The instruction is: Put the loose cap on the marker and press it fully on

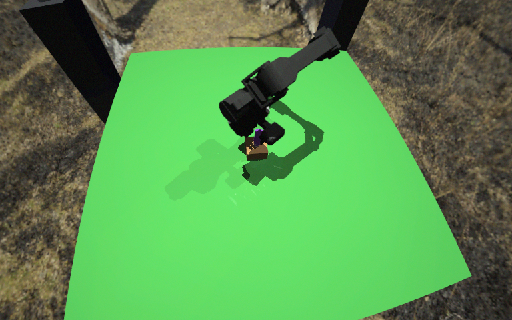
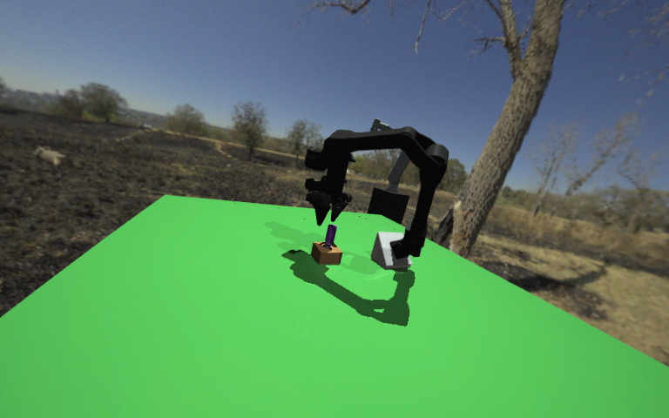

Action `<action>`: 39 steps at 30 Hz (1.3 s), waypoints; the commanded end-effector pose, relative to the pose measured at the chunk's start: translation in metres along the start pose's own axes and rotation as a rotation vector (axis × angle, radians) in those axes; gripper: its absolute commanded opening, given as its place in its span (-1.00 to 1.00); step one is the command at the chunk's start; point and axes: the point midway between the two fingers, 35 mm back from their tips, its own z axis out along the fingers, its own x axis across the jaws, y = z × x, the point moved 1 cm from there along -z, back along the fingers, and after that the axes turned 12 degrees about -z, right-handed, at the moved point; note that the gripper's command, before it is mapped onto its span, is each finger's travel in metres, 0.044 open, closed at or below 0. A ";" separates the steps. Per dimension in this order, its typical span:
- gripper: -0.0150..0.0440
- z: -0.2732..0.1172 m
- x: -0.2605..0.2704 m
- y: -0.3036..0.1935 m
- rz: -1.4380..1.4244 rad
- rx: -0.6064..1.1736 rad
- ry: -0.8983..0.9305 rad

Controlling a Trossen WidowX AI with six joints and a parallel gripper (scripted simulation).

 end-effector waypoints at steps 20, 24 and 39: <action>-0.49 -0.031 0.009 -0.025 -0.944 0.003 -0.011; -0.49 -0.031 0.009 -0.025 -0.944 0.003 -0.011; -0.49 -0.013 0.008 -0.025 -0.944 0.002 -0.011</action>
